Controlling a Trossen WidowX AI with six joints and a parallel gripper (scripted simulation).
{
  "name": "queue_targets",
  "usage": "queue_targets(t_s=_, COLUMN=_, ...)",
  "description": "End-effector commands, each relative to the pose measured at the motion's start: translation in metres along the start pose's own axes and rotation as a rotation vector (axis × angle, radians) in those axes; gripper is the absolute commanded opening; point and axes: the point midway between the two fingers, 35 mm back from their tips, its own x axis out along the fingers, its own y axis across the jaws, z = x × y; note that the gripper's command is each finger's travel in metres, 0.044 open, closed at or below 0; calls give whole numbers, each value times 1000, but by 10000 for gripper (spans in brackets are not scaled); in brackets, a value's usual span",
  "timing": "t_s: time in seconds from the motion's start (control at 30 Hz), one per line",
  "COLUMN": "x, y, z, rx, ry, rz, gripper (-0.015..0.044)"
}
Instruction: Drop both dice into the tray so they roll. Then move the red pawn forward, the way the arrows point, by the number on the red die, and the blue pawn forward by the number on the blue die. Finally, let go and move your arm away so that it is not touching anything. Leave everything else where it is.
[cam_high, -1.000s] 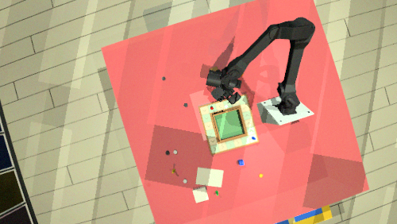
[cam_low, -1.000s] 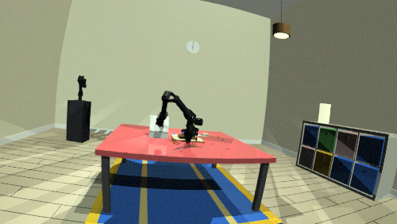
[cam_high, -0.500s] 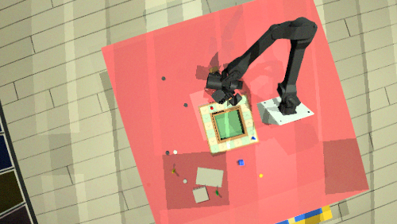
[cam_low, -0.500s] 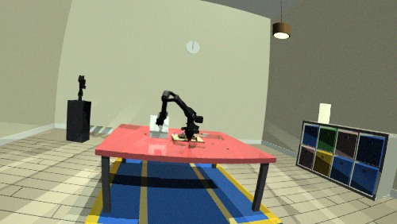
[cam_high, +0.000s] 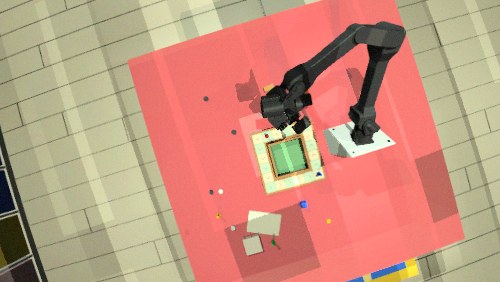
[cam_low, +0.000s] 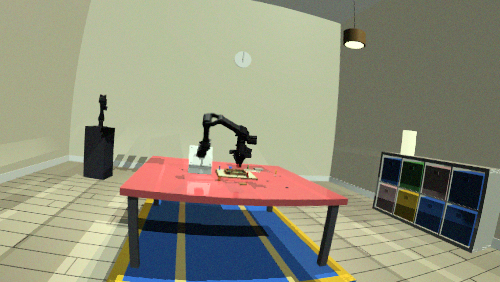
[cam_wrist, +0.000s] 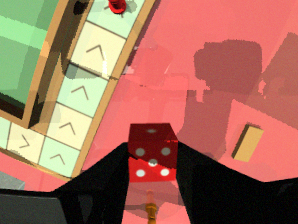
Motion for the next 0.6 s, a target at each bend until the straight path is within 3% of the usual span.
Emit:
queue_targets(t_s=0.0, x=-21, y=-1, z=-5, rx=19, ry=8, rz=-10, gripper=0)
queue_targets(t_s=0.23, x=-34, y=1, z=-6, rx=6, ry=13, rz=-13, gripper=0)
queue_targets(t_s=0.57, x=-23, y=40, z=35, rx=-325, ry=5, rz=-2, gripper=0)
